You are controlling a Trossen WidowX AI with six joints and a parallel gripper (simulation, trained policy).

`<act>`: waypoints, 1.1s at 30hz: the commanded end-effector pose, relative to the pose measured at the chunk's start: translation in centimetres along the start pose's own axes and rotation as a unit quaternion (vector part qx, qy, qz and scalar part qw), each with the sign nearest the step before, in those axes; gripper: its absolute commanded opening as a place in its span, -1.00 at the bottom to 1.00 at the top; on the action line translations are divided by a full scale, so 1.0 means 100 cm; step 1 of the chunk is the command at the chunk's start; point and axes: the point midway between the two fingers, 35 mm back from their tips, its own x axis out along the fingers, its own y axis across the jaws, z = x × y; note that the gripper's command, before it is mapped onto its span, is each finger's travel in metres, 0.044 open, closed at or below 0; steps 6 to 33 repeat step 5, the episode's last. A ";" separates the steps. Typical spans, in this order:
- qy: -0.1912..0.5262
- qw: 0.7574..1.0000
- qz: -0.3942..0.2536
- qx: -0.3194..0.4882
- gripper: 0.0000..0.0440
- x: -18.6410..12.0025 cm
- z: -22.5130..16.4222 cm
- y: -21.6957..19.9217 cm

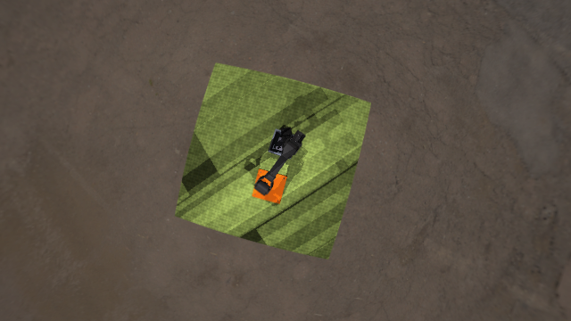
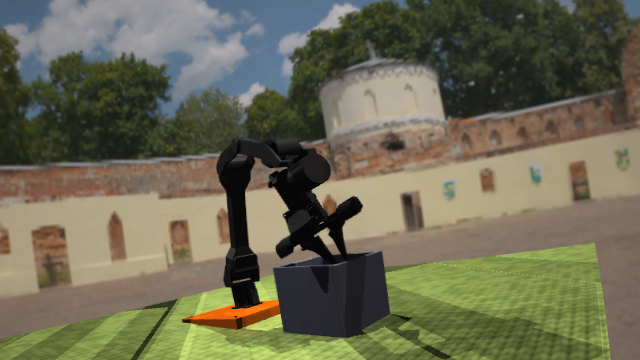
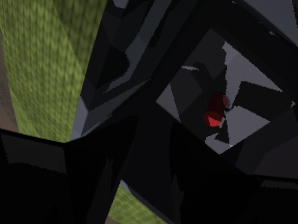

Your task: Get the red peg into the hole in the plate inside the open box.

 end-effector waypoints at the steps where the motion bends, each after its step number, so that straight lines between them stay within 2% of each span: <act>1: 0.008 1.000 0.008 -0.005 -0.53 0.001 0.002 0.003; 33: 0.016 1.000 0.018 -0.012 -0.52 0.001 0.005 0.006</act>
